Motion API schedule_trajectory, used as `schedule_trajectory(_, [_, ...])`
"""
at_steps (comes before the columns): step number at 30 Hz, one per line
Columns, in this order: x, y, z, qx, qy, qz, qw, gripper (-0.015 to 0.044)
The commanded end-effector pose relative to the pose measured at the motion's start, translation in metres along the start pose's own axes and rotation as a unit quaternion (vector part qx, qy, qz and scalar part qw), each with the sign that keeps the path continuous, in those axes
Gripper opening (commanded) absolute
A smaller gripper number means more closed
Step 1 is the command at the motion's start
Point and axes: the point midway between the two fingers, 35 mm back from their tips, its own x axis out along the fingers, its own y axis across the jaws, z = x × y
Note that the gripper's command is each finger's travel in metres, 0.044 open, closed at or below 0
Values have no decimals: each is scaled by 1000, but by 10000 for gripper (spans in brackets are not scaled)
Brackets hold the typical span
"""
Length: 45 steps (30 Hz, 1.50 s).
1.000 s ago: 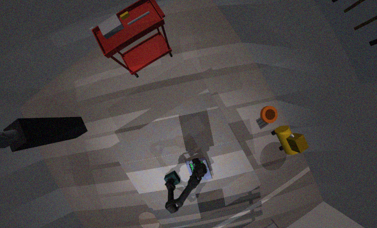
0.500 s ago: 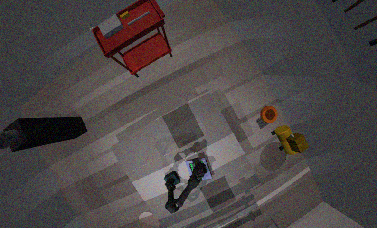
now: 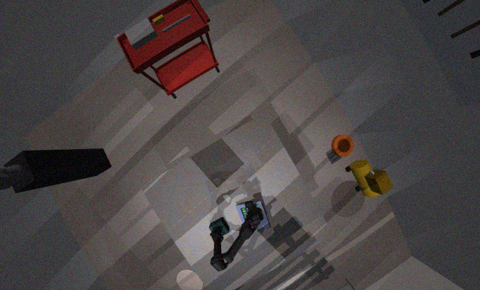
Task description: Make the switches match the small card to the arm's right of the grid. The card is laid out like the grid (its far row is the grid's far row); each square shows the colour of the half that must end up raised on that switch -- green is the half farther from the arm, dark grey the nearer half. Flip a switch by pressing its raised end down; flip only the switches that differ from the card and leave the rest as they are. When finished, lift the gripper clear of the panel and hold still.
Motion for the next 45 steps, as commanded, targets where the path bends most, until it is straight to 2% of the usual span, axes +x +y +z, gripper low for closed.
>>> schedule_trajectory(1, [1, 0, 0, -2, -1, 0, 1000, 0])
schedule_trajectory(30, [5, 0, 0, -2, -1, 0, 1000, 0])
schedule_trajectory(32, [-10, 1, 2, 0, 3, 0, 1000, 0])
schedule_trajectory(35, [-56, 0, 3, -2, 12, 0, 1000, 0])
schedule_trajectory(45, [-60, -20, 22, -2, 12, -1, 1000, 0])
